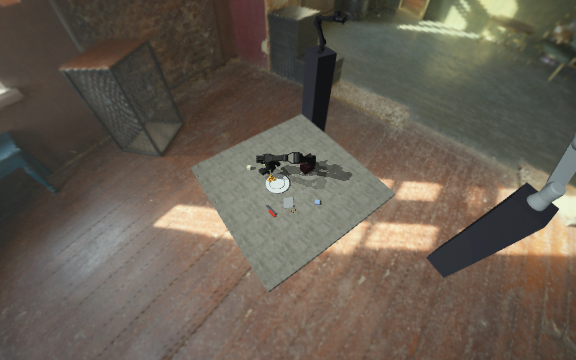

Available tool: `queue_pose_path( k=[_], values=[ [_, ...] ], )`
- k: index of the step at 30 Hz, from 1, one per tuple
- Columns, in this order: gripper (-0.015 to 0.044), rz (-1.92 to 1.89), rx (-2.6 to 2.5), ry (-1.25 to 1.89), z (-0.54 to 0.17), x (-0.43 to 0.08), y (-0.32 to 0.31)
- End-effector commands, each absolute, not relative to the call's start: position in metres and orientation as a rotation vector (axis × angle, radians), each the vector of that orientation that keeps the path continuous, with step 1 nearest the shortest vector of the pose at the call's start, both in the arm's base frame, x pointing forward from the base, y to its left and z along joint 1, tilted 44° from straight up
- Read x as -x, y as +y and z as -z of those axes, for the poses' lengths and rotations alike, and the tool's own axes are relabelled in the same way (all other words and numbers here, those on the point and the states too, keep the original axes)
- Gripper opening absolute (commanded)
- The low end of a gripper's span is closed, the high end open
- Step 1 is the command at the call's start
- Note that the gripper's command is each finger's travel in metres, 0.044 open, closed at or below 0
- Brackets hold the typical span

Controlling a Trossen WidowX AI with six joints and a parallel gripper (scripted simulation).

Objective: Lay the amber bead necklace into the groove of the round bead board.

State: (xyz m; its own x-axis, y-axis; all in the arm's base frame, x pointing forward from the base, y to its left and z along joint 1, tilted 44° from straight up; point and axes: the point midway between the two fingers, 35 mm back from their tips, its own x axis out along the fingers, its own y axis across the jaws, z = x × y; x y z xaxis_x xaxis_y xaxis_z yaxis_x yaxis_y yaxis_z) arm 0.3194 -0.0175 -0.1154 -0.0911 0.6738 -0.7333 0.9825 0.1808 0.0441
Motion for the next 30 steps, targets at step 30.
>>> queue_pose_path(
  k=[30],
  values=[
    [0.0000,0.638,-1.563,1.845,0.131,-0.315,-0.002]
  ],
)
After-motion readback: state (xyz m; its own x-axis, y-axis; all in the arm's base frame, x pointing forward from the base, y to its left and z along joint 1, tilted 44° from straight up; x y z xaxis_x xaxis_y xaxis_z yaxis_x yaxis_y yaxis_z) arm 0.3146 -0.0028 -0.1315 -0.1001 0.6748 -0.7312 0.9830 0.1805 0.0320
